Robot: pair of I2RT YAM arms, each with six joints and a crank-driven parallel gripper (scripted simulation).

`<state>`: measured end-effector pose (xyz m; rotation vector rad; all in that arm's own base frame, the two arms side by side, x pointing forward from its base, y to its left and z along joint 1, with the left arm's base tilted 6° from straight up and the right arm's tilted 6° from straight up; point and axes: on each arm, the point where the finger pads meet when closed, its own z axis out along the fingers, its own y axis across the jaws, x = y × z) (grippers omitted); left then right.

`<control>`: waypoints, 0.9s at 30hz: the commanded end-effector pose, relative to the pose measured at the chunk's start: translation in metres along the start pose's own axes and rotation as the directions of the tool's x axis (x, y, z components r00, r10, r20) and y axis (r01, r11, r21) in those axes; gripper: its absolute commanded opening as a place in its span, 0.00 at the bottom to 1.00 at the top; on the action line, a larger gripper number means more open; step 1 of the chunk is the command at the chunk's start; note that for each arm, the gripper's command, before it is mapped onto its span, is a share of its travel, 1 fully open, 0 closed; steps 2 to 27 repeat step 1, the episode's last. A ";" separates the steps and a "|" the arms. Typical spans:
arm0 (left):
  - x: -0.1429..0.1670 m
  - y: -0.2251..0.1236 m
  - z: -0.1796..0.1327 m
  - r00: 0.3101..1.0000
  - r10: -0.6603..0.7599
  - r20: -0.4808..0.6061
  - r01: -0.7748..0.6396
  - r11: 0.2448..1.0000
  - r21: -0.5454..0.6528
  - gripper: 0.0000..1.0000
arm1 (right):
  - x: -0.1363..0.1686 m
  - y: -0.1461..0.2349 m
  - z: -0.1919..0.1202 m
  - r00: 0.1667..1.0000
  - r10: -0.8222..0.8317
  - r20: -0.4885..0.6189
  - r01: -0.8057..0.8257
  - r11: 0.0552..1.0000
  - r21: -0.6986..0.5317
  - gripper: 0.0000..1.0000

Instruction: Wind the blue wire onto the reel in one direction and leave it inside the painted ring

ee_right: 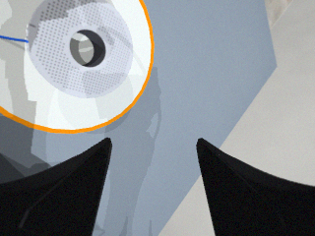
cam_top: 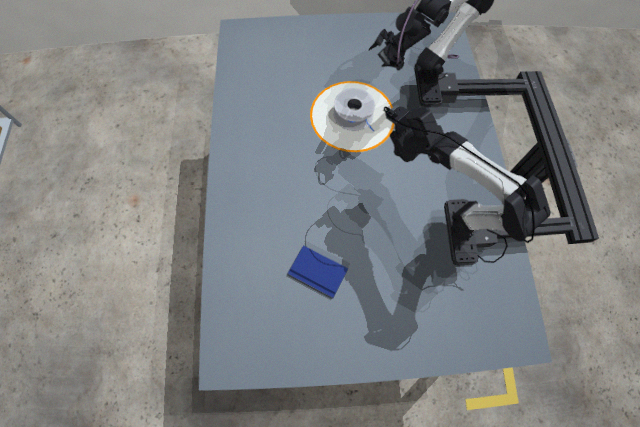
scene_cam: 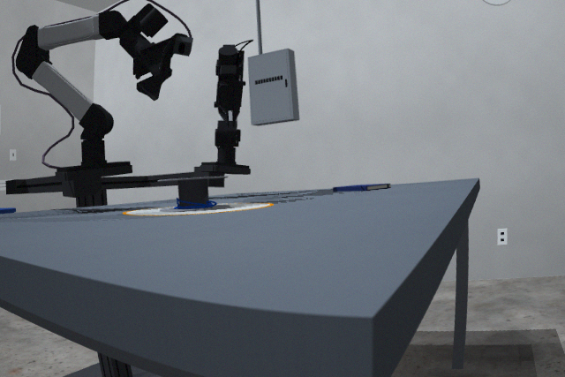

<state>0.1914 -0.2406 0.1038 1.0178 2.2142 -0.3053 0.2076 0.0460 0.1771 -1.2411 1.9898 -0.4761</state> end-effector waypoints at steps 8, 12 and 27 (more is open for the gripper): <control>-0.022 -0.002 -0.006 0.999 -0.005 0.050 0.005 1.000 -0.001 0.15 | -0.001 0.002 0.003 1.000 -0.001 -0.007 0.001 1.000 0.000 0.77; -0.022 -0.002 -0.006 0.999 -0.005 0.050 0.005 1.000 -0.001 0.15 | -0.001 0.002 0.003 1.000 -0.001 -0.007 0.001 1.000 0.000 0.77; -0.022 -0.002 -0.006 0.999 -0.005 0.050 0.005 1.000 -0.001 0.15 | -0.001 0.002 0.003 1.000 -0.001 -0.007 0.001 1.000 0.000 0.77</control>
